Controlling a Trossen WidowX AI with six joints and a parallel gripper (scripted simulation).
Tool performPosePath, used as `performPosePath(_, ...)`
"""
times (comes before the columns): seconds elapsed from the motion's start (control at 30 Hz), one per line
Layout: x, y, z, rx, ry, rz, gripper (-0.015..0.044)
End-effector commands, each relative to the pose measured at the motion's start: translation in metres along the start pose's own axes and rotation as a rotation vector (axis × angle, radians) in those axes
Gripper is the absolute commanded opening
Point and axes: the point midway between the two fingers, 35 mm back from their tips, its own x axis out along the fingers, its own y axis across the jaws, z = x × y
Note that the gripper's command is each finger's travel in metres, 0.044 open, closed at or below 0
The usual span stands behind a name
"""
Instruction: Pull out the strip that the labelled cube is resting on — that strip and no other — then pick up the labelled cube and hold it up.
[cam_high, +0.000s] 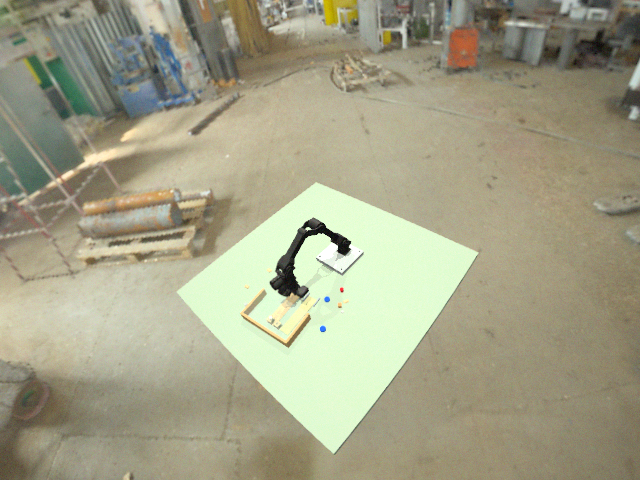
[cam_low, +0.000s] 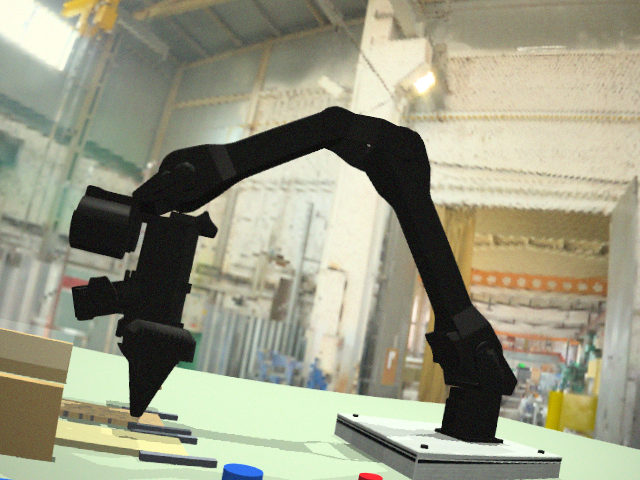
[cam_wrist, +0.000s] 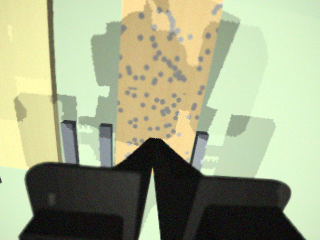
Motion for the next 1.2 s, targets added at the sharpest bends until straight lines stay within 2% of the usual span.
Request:
performPosePath(0.0,0.001,-0.001,0.001,-0.003,-0.002,-0.003,0.0)
performPosePath(0.37,0.002,-0.001,-0.001,-0.003,-0.002,-0.003,0.0)
performPosePath(1.17,0.004,-0.001,-0.039,-0.003,0.002,-0.003,0.0)
